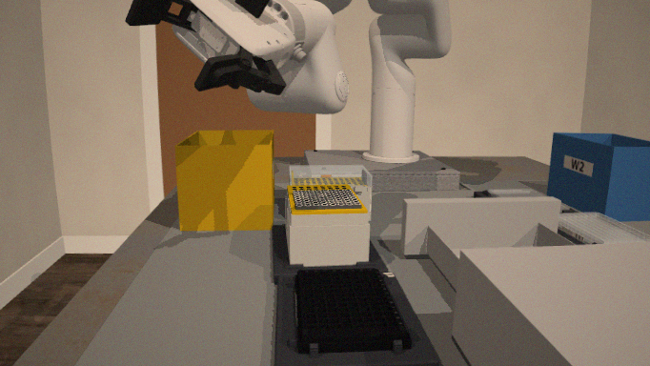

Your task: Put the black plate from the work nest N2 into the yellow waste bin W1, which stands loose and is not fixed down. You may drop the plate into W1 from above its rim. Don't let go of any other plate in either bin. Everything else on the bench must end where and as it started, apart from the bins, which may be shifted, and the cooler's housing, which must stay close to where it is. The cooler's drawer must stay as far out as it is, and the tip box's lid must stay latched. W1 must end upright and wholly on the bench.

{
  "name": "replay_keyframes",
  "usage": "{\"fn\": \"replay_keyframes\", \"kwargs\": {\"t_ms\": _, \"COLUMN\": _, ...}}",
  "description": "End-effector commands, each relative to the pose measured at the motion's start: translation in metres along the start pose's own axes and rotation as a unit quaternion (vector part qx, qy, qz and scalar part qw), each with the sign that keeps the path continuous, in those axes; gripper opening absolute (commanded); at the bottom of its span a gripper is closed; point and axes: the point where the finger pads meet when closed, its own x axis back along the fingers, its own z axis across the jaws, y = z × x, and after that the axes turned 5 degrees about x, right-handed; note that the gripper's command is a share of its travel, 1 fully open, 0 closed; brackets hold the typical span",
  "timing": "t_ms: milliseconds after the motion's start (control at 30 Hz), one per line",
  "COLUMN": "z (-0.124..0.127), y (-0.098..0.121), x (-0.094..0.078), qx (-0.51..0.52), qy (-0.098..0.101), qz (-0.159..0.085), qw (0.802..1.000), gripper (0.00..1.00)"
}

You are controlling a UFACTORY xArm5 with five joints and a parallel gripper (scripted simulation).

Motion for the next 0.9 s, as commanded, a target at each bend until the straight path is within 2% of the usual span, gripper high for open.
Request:
{"fn": "replay_keyframes", "kwargs": {"t_ms": 0, "z": 0.002, "y": -0.002, "x": 0.000, "qx": 0.000, "qy": 0.001, "qz": 0.001, "qw": 1.000, "gripper": 1.00}}
{"fn": "replay_keyframes", "kwargs": {"t_ms": 533, "z": 0.002, "y": -0.002, "x": 0.000, "qx": 0.000, "qy": 0.001, "qz": 0.001, "qw": 1.000, "gripper": 1.00}}
{"fn": "replay_keyframes", "kwargs": {"t_ms": 700, "z": -0.012, "y": -0.020, "x": -0.007, "qx": -0.030, "qy": -0.056, "qz": -0.038, "qw": 0.997, "gripper": 1.00}}
{"fn": "replay_keyframes", "kwargs": {"t_ms": 867, "z": -0.027, "y": -0.035, "x": -0.005, "qx": -0.057, "qy": -0.110, "qz": -0.082, "qw": 0.989, "gripper": 1.00}}
